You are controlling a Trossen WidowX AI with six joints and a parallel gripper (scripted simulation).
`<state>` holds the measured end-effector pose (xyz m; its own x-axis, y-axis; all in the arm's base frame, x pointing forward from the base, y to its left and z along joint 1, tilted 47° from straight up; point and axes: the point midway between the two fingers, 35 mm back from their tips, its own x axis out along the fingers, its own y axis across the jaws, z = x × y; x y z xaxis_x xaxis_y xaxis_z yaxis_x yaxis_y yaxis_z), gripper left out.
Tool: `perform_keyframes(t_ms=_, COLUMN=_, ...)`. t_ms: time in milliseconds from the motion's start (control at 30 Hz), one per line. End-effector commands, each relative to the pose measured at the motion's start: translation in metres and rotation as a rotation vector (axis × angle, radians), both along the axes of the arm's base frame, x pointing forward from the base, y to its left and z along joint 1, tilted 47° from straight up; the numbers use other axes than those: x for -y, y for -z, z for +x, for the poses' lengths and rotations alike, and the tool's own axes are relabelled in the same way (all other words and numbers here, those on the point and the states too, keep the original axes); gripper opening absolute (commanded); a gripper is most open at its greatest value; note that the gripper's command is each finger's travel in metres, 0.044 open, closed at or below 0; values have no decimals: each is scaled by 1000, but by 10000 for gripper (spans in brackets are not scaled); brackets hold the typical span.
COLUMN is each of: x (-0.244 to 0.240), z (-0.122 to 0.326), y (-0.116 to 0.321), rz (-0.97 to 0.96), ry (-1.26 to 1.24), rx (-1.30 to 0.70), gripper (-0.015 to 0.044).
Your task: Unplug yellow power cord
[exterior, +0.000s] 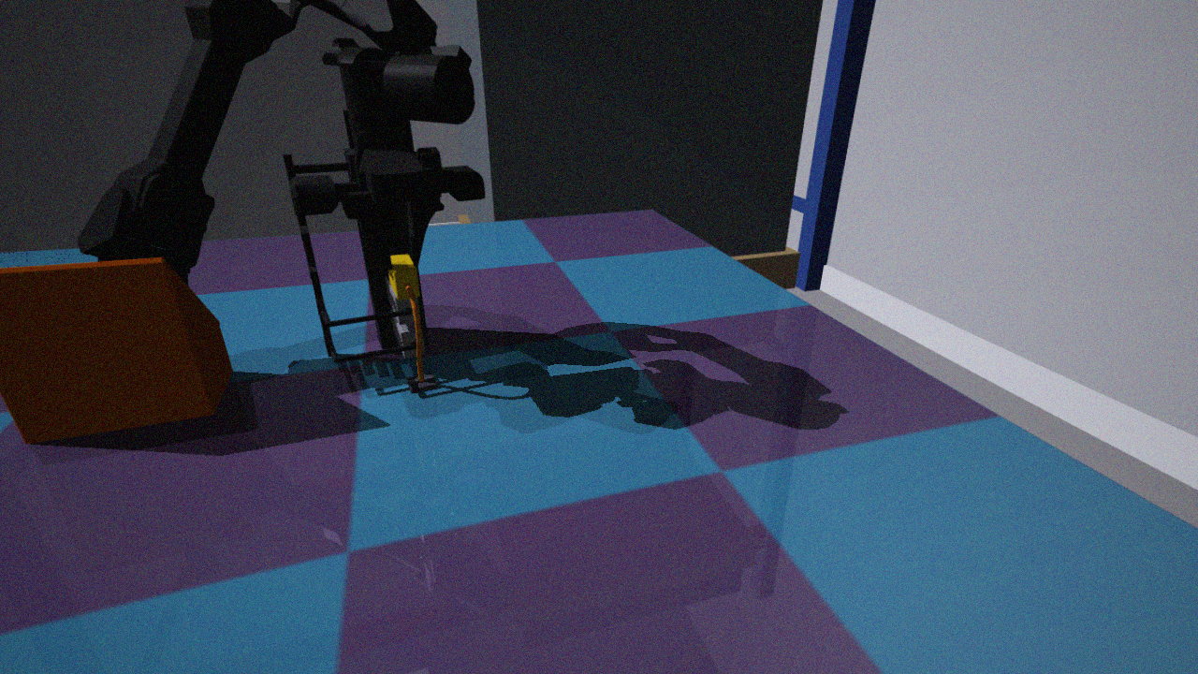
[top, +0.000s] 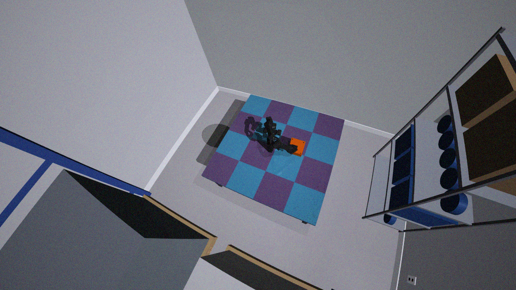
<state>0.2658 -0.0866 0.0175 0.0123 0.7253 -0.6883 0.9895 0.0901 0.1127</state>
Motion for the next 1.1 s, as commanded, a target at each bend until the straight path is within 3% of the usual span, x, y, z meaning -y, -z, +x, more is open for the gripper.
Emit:
perform_keyframes(t_ms=0, x=10, z=3, y=7, rz=-13, ry=1, rx=2, gripper=0)
perform_keyframes(t_ms=633, x=32, z=9, y=27, rz=-13, ry=3, rx=0, gripper=0)
perform_keyframes(t_ms=1067, x=22, z=7, y=22, rz=-9, ry=5, rx=-3, gripper=341)
